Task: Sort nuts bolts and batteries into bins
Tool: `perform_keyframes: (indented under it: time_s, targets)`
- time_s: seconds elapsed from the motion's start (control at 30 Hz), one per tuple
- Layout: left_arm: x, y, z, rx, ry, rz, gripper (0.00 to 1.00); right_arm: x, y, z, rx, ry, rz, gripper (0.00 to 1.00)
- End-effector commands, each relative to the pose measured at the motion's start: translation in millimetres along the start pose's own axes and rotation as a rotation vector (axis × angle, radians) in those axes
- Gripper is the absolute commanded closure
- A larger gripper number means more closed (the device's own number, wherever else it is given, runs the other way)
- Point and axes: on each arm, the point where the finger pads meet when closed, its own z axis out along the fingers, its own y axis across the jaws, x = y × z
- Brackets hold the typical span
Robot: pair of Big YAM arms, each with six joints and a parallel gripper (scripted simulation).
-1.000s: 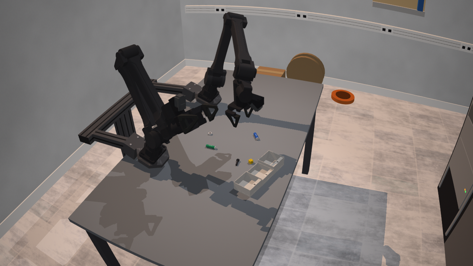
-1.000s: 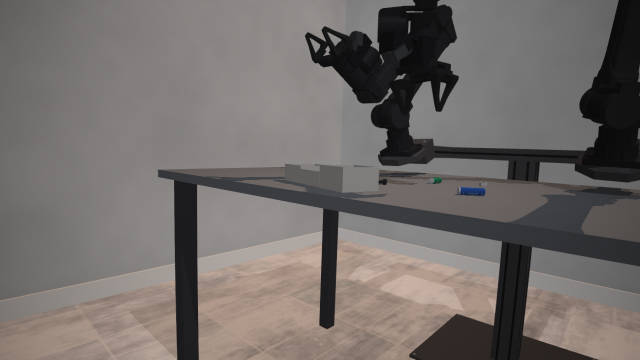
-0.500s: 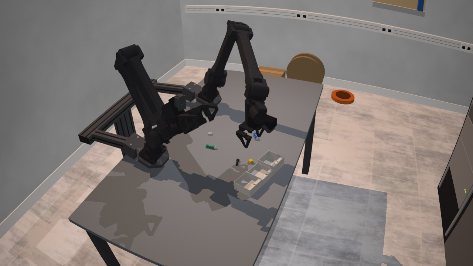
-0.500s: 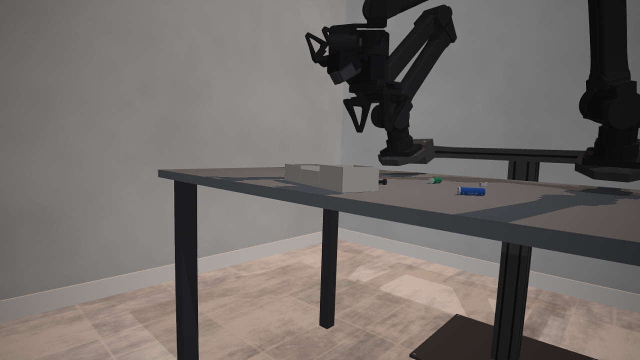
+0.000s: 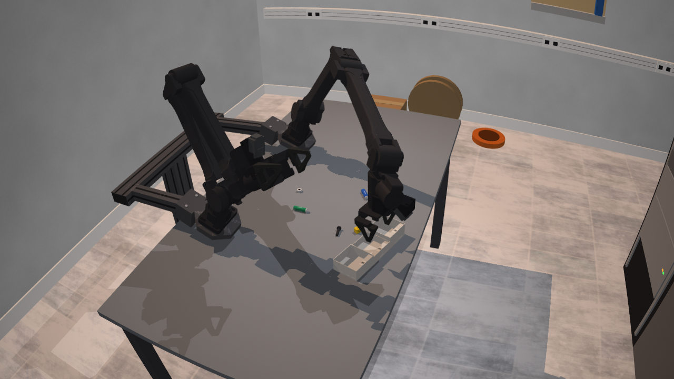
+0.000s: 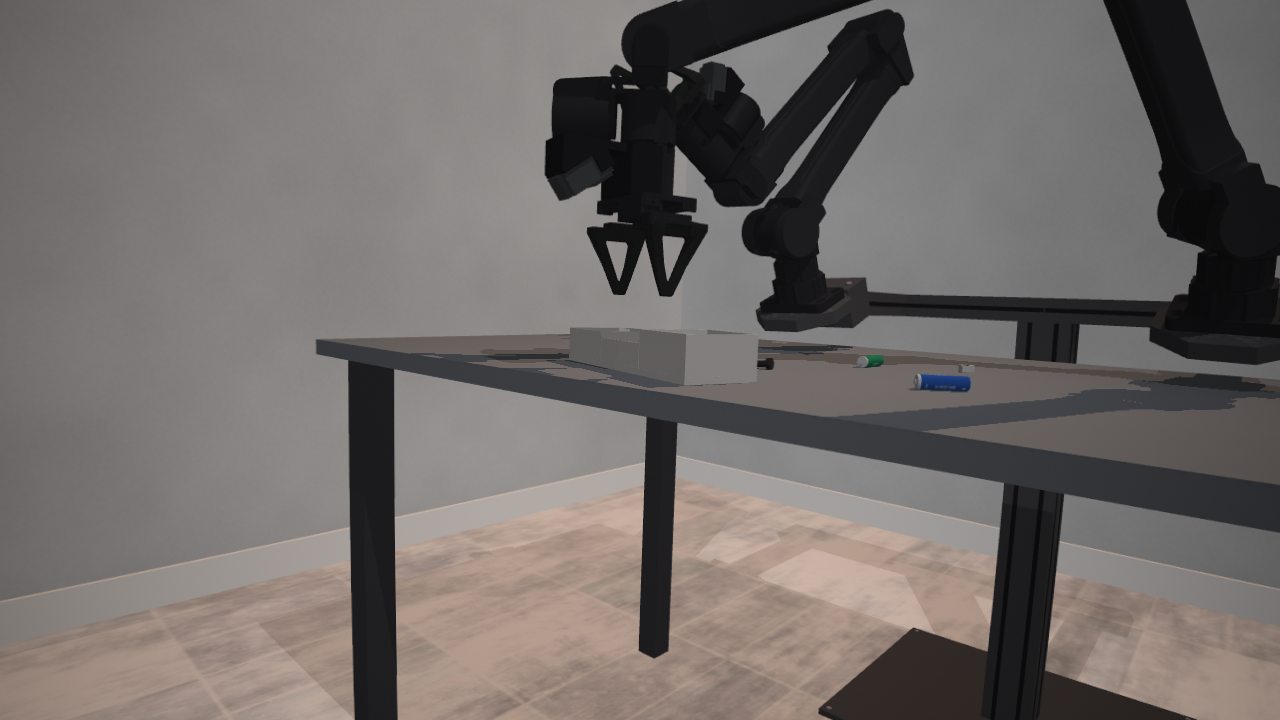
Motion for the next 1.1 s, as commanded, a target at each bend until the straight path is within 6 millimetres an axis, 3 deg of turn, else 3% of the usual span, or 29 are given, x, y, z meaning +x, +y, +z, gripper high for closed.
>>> perform_keyframes:
  time_s: [0.0,0.13,0.17,0.2,0.33,1.07]
  targets:
    - [-33,-6,-5,0.007,-0.012,0.007,0.0,-6,-3,-1,0.005,-0.02,-0.003,0.0]
    - [-32,-15,-7,0.012,-0.014,0.019,0.0,-6,-3,-1,0.005,-0.02,-0.003,0.0]
    - [-39,-10,-34,0.032,-0.048,0.007,0.0,-6,-3,-1,0.005,-0.02,-0.003,0.0]
    - [-41,-9,-40,0.036,-0.055,0.005,0.0,-6,-3,-1,0.005,-0.02,-0.003,0.0]
    - [-35,-13,-17,0.017,-0.025,0.014,0.0,-6,-3,-1,0.005,-0.02,-0.003,0.0]
    - [-28,-11,-14,0.015,-0.022,0.008,0.0,-6,-3,-1,0.005,-0.02,-0.003,0.0]
